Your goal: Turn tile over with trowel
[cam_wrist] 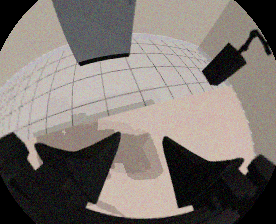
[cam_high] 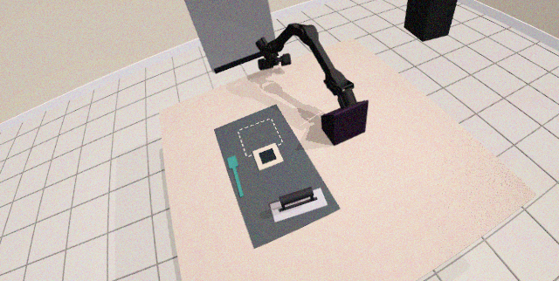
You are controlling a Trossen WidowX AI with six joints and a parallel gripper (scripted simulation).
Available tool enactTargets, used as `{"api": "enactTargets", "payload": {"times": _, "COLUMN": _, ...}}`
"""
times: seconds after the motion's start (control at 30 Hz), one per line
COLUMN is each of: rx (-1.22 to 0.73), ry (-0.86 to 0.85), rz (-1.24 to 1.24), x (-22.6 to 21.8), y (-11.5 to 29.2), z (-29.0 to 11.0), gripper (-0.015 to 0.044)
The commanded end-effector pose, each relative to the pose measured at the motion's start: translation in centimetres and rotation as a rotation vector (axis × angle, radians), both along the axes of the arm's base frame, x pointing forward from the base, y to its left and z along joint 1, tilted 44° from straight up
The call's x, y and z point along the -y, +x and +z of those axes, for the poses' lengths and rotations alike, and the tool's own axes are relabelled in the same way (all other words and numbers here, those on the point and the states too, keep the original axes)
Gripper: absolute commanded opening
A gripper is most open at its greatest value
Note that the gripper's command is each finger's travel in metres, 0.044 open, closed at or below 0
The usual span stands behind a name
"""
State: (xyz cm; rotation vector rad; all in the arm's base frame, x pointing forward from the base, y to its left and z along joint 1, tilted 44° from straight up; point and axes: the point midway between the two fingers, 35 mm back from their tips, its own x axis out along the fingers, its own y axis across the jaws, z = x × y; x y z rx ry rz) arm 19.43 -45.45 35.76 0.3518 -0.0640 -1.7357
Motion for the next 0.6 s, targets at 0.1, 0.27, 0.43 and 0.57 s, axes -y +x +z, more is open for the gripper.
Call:
{"api": "enactTargets", "payload": {"times": 0.1, "rx": -0.061, "ry": 0.074, "rz": 0.199, "x": -3.1, "y": 8.7, "z": -2.7, "gripper": 0.027}}
{"api": "enactTargets", "payload": {"times": 0.27, "rx": -0.114, "ry": 0.131, "rz": 0.351, "x": -6.7, "y": 15.2, "z": -5.3, "gripper": 0.027}}
{"api": "enactTargets", "payload": {"times": 0.43, "rx": -0.151, "ry": 0.222, "rz": 0.495, "x": -11.1, "y": 20.1, "z": -8.9, "gripper": 0.027}}
{"api": "enactTargets", "payload": {"times": 0.57, "rx": -0.182, "ry": 0.294, "rz": 0.589, "x": -14.9, "y": 23.3, "z": -11.7, "gripper": 0.027}}
